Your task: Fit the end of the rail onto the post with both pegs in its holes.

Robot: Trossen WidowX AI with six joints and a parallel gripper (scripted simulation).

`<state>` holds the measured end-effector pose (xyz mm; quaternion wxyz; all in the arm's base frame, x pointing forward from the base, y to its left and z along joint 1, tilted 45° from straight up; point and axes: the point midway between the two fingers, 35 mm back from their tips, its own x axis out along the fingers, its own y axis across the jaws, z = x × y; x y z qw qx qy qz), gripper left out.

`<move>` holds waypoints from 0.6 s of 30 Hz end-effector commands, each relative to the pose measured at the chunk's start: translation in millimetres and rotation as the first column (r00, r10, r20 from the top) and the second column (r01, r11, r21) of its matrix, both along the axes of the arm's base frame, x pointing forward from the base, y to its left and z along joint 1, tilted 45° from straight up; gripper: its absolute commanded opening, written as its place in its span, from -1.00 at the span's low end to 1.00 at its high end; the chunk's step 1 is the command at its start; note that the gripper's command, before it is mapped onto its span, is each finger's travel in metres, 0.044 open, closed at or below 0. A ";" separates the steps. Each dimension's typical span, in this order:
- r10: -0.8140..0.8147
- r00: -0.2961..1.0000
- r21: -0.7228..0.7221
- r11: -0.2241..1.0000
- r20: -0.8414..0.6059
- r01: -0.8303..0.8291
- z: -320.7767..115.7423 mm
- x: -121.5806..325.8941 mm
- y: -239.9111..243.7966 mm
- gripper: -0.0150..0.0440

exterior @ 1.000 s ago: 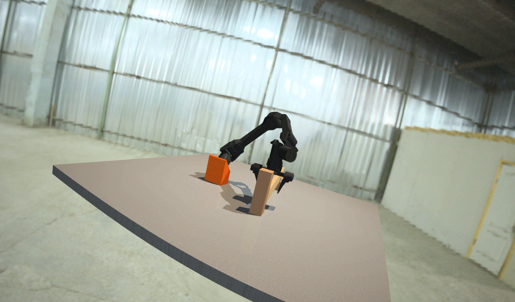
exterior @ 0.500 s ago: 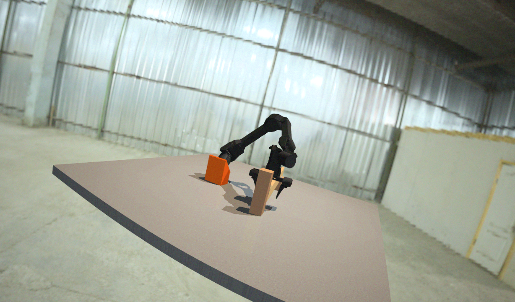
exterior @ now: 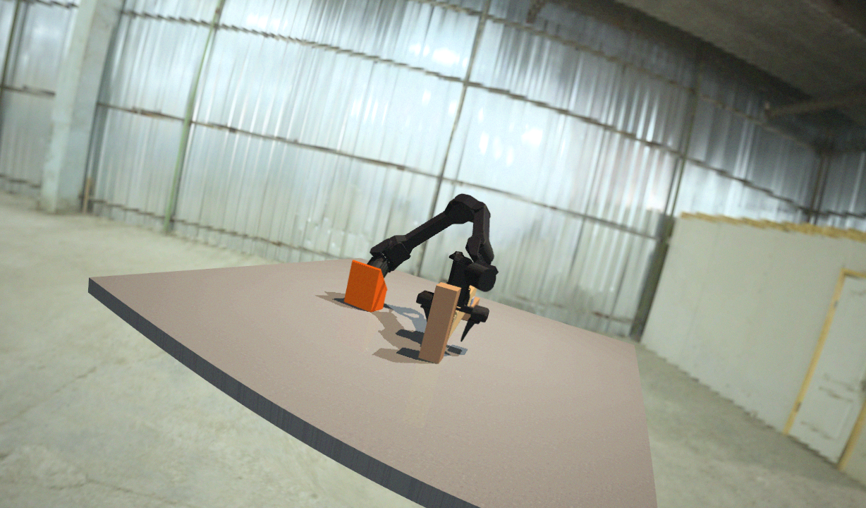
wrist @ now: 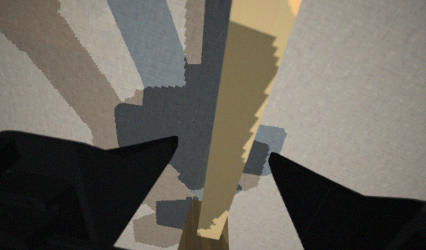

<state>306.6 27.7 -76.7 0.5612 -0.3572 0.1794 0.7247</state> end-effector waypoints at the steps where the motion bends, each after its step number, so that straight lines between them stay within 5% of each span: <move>1: -0.002 1.000 0.006 1.000 -0.008 0.002 -2.2 -3.0 3.3 0.73; 13: -0.002 1.000 0.006 1.000 -0.008 0.002 -2.2 -3.0 3.3 -0.33; 18: -0.002 1.000 0.006 1.000 -0.008 0.002 -2.2 -3.0 3.3 -0.45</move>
